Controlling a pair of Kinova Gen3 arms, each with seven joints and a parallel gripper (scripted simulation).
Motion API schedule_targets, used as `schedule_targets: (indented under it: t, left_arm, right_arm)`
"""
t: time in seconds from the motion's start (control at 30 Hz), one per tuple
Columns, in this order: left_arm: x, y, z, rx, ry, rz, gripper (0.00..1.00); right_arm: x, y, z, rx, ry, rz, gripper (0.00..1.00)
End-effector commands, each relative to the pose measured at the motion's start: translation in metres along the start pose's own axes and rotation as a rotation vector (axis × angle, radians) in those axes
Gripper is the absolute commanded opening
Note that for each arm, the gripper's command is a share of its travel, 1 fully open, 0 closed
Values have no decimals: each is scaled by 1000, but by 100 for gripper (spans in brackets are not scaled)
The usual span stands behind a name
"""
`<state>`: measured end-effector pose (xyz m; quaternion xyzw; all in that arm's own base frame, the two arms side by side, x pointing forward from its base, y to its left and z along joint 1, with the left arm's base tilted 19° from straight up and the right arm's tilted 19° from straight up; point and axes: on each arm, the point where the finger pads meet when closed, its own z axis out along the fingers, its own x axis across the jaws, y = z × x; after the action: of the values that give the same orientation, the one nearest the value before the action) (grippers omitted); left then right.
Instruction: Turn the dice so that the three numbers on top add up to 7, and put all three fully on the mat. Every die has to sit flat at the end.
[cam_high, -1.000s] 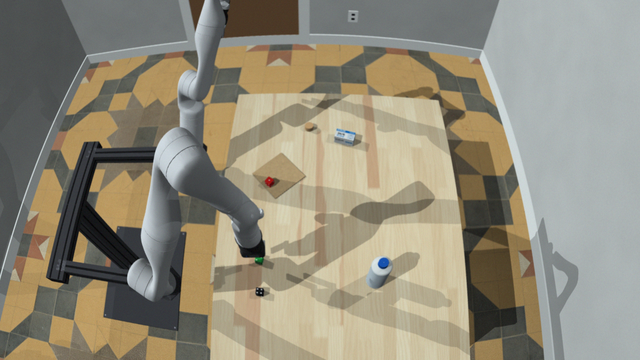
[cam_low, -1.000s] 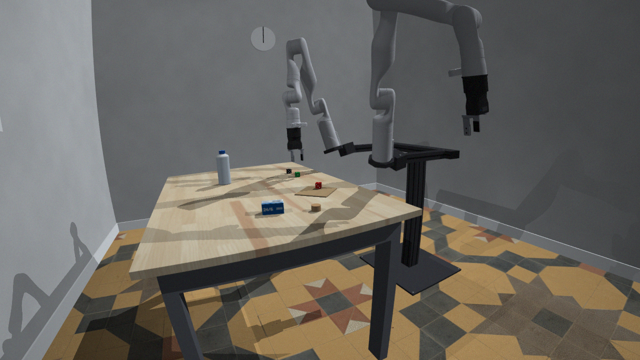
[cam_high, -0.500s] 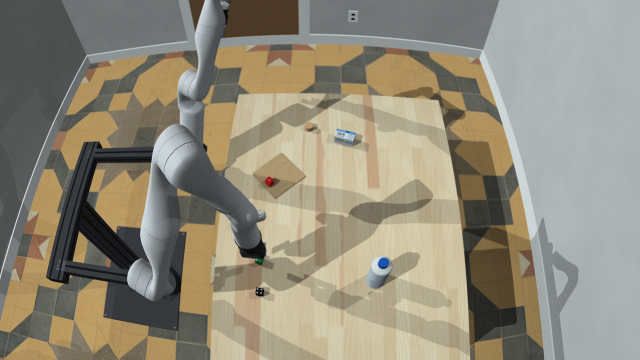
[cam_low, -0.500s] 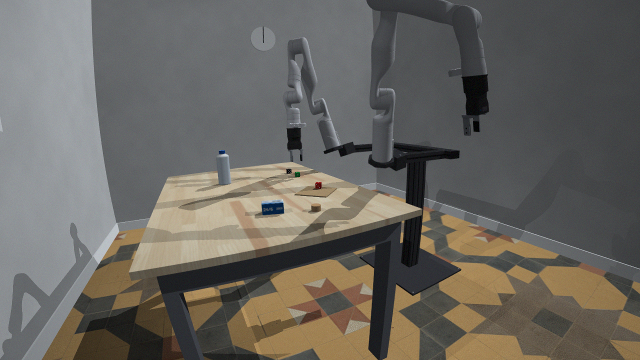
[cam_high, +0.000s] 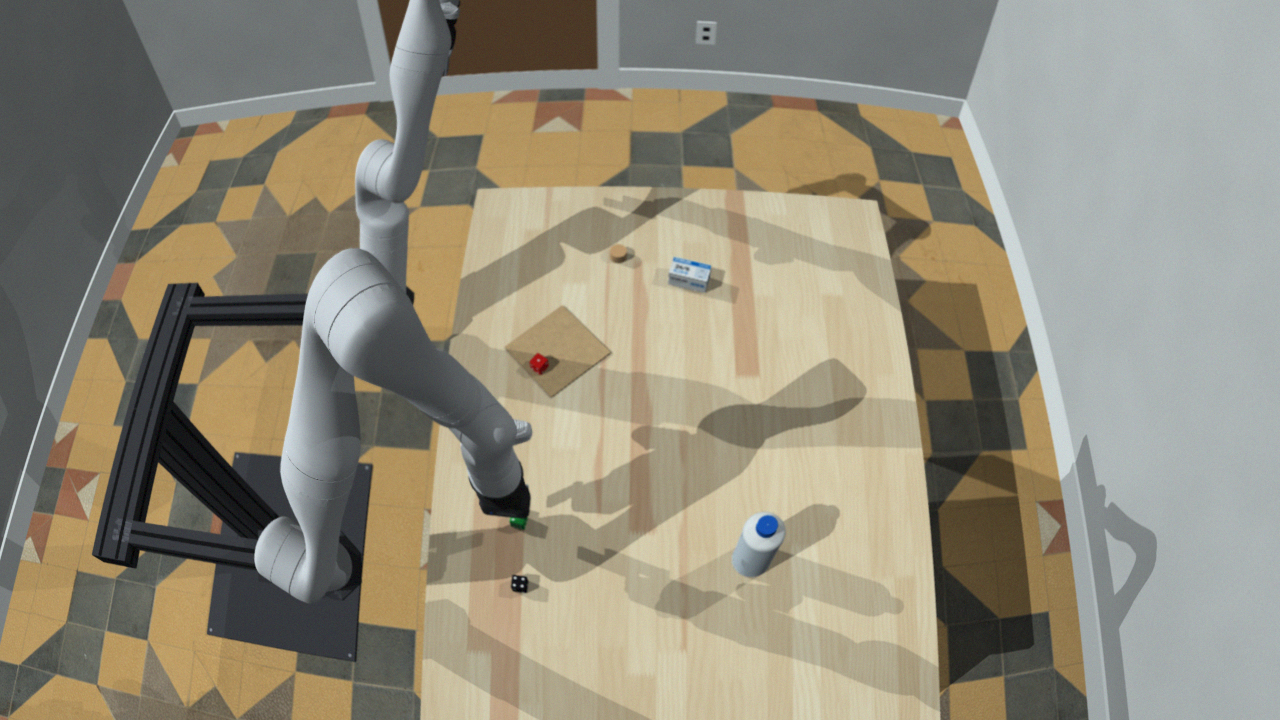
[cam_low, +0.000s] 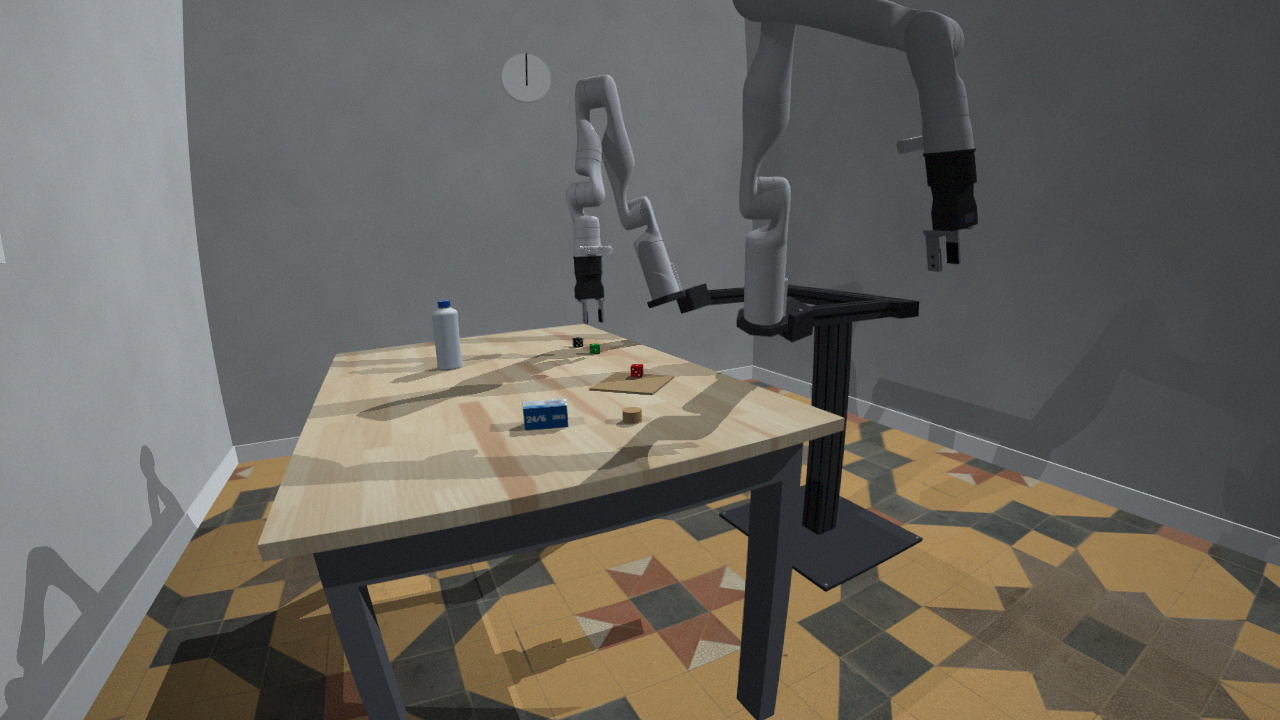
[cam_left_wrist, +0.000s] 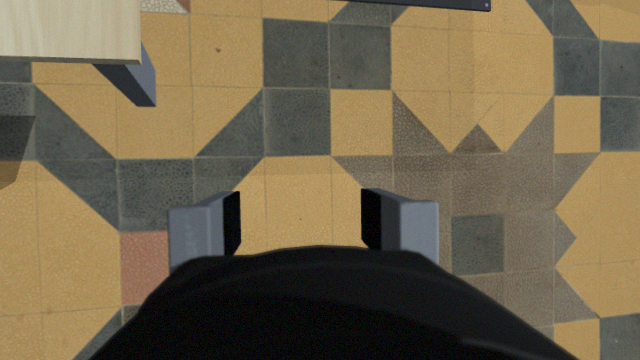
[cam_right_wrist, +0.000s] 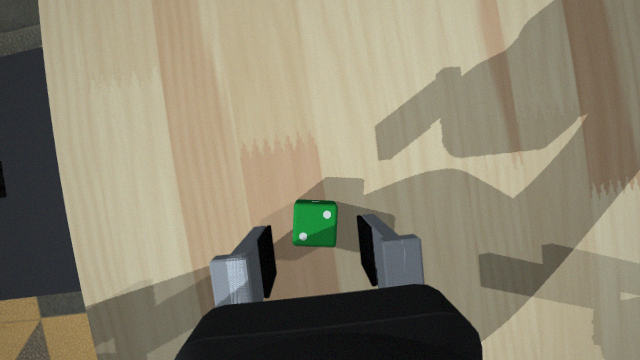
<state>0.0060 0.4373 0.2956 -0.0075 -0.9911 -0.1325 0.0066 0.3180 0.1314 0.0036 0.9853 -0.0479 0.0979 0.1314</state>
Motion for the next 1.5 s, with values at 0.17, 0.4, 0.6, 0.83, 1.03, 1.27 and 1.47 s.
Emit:
schedule_targets:
  t: [0.17,0.4,0.6,0.83,1.03,1.27,1.47]
  left_arm:
    - [0,0,-1,-2,0,0,100]
    - [0,0,-1,-2,0,0,100]
    - [0,0,-1,-2,0,0,100]
    - [0,0,-1,-2,0,0,100]
    - [0,0,-1,-2,0,0,100]
    - [0,0,-1,-2,0,0,100]
    - [0,0,-1,-2,0,0,100]
  right_arm:
    - [0,0,0,1,1,0,79]
    - [0,0,0,1,1,0,79]
    - [0,0,0,1,1,0,79]
    - [0,0,1,1,1,0,79]
    - [0,0,3,1,1,0,79]
    - [0,0,9,1,1,0,79]
    - [0,0,17,1,1,0,79]
